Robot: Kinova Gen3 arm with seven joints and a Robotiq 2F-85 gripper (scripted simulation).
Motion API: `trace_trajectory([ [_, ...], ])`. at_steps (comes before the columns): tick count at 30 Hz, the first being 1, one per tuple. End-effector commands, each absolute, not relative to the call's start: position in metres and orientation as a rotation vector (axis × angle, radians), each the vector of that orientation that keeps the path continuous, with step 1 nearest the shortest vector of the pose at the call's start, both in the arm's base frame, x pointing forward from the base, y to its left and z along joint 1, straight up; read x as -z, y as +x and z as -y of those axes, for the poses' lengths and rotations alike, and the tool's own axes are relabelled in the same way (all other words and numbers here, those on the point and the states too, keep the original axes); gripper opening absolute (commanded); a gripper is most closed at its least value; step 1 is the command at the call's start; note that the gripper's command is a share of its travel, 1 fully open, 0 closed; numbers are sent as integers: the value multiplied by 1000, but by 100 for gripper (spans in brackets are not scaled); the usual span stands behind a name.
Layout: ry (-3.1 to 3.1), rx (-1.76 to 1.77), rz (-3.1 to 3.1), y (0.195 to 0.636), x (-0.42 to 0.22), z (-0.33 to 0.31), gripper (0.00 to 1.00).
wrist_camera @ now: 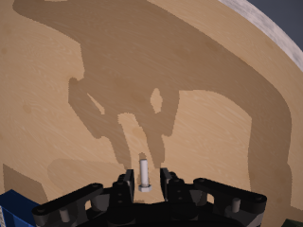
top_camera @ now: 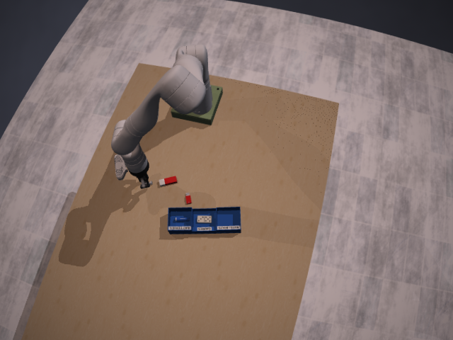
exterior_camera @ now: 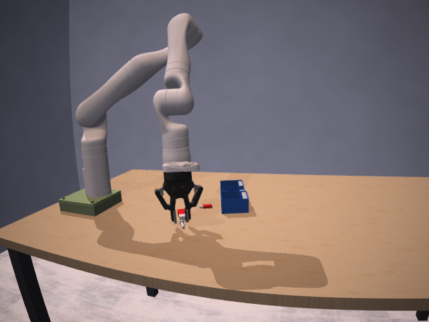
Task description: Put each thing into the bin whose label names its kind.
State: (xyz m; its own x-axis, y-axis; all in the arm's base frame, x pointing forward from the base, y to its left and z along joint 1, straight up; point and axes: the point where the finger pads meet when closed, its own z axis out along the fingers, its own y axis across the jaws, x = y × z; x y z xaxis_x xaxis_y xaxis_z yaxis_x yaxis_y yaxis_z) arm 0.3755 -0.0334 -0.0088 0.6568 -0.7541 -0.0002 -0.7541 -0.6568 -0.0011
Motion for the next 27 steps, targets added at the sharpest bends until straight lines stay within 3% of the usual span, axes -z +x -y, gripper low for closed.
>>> trace_trajectory([
  [1,-2859,2,-1299,376,8,33,30],
  [24,-2859,2,-1299,377,20,32,30],
  [25,-2859,2,-1299,377,20,32,10],
  [27,-2858,2,-1299,377,20,32,10],
])
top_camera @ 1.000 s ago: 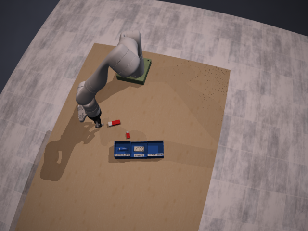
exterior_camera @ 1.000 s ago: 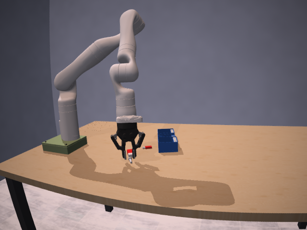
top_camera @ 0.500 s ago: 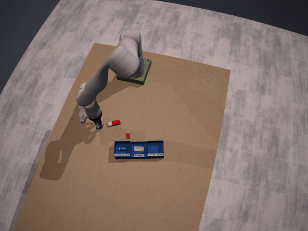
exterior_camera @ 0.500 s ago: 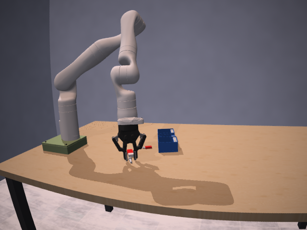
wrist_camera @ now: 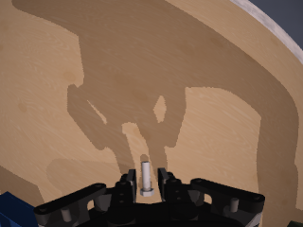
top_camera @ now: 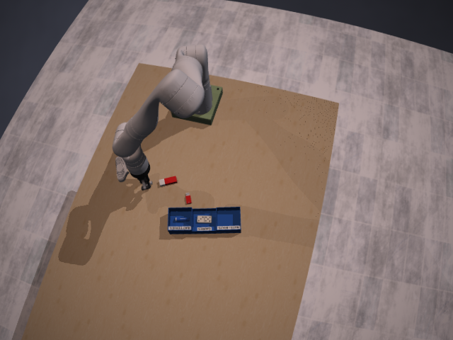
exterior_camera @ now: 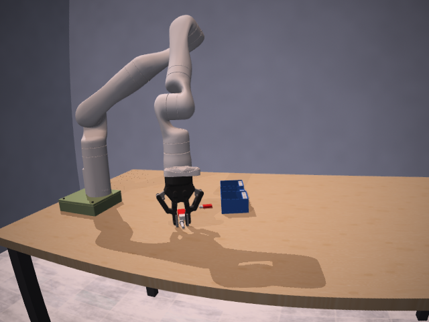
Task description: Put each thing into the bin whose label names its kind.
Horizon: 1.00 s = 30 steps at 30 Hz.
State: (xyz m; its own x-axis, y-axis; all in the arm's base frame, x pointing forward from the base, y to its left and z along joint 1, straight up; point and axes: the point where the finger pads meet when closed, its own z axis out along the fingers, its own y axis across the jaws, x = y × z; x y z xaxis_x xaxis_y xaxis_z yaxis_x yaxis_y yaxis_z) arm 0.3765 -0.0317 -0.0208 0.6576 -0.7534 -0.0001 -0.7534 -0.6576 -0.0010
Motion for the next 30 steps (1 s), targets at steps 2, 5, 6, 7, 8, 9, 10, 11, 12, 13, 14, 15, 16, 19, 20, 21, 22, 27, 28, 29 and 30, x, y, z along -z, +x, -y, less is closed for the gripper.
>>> trace_trajectory([
  [2,-2858,2,-1299,377,20,32,10],
  [5,-2858,2,-1299,377,20,32,10],
  [6,-2858,2,-1299,377,20,32,10],
  [7,-2858,2,-1299,377,20,32,10],
  [8,-2858,2,-1299,377,20,32,10],
  [9,-2858,2,-1299,377,20,32,10],
  [10,-2858,2,-1299,377,20,32,10],
  [11,-2858,2,-1299,377,20,32,10],
  [12,-2858,2,-1299,377,20,32,10],
  [13,-2858,2,-1299,377,20,32,10],
  [14,-2859,2,-1299,377,20,32,10],
  [15,-2858,2,-1299,377,20,32,10],
  [16,-2858,2,-1299,377,20,32,10],
  [19,-2858,2,-1299,377,20,32,10],
  [20,-2859,2,-1299,377,20,32,10],
  [21,-2859,2,-1299,377,20,32,10],
  [22,-2859,2,-1299,377,20,32,10],
  [27,-2858,2,-1299,377,20,32,10],
  [28,-2858,2,-1299,377,20,32,10],
  [29,-2859,2,-1299,377,20,32,10],
  [30,-2859,2,-1299,377,17,32,10],
])
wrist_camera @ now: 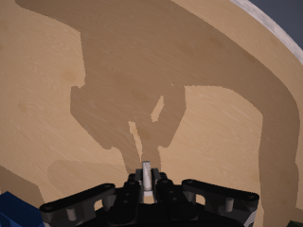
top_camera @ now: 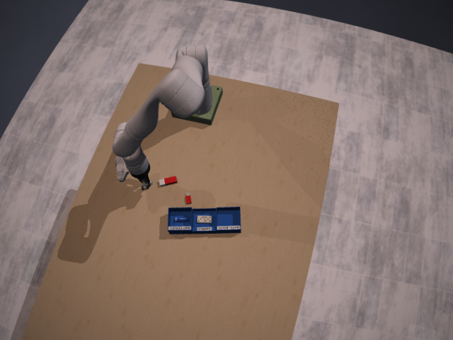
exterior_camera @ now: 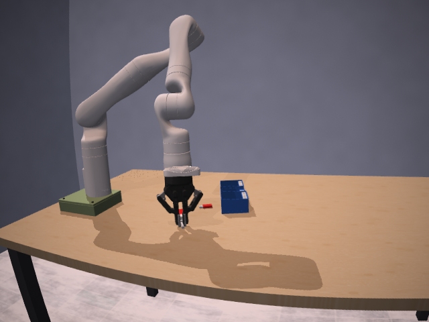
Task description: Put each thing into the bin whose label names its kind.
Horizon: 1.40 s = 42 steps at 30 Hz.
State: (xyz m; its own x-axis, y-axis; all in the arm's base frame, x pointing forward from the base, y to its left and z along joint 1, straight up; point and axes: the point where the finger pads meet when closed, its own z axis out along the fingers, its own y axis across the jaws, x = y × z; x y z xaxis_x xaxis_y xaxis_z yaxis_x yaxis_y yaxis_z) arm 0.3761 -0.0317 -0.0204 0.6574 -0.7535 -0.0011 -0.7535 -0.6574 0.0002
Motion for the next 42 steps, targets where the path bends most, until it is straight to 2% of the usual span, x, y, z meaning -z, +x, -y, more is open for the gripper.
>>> trace_trajectory([
  [1,-2859,2,-1299,377,14,32,10],
  [19,-2859,2,-1299,377,-40,32,10],
  [37,-2859,2,-1299,377,-40,32,10],
  [38,-2859,2,-1299,377,-40,32,30],
  [42,-2859,2,-1299,377,-40,32,30],
])
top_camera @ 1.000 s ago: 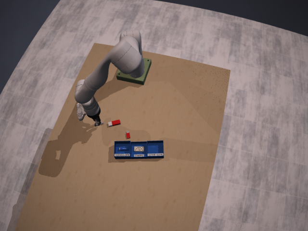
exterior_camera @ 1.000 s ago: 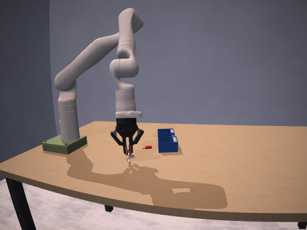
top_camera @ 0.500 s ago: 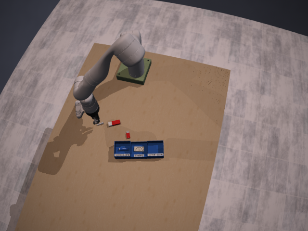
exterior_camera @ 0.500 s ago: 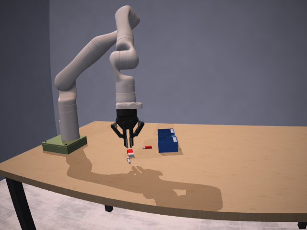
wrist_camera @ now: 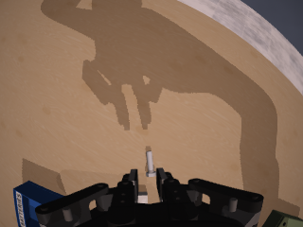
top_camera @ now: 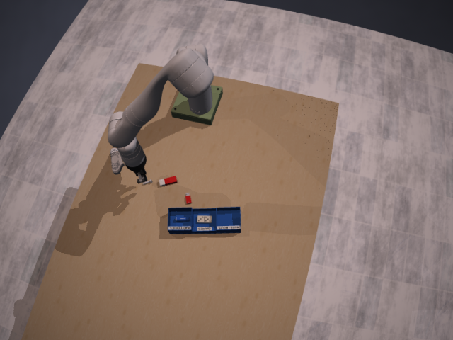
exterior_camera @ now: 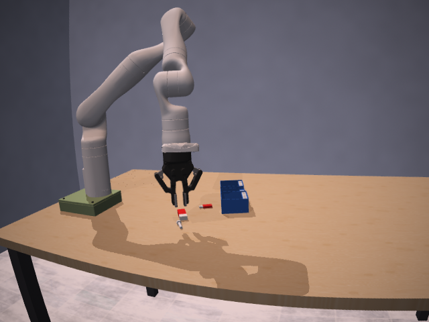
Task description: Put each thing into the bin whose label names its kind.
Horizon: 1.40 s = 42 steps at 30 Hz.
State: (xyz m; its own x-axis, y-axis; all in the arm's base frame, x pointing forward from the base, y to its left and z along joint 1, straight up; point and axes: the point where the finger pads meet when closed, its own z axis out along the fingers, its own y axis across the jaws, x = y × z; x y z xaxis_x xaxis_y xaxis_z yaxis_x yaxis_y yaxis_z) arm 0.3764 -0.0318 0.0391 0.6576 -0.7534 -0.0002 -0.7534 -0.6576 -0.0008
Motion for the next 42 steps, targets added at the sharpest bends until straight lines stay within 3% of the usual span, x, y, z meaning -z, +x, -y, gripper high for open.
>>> trace_trajectory([
  [1,-2859,2,-1299,377,-40,32,30],
  [42,-2925,2,-1141,372,-54,35,27],
])
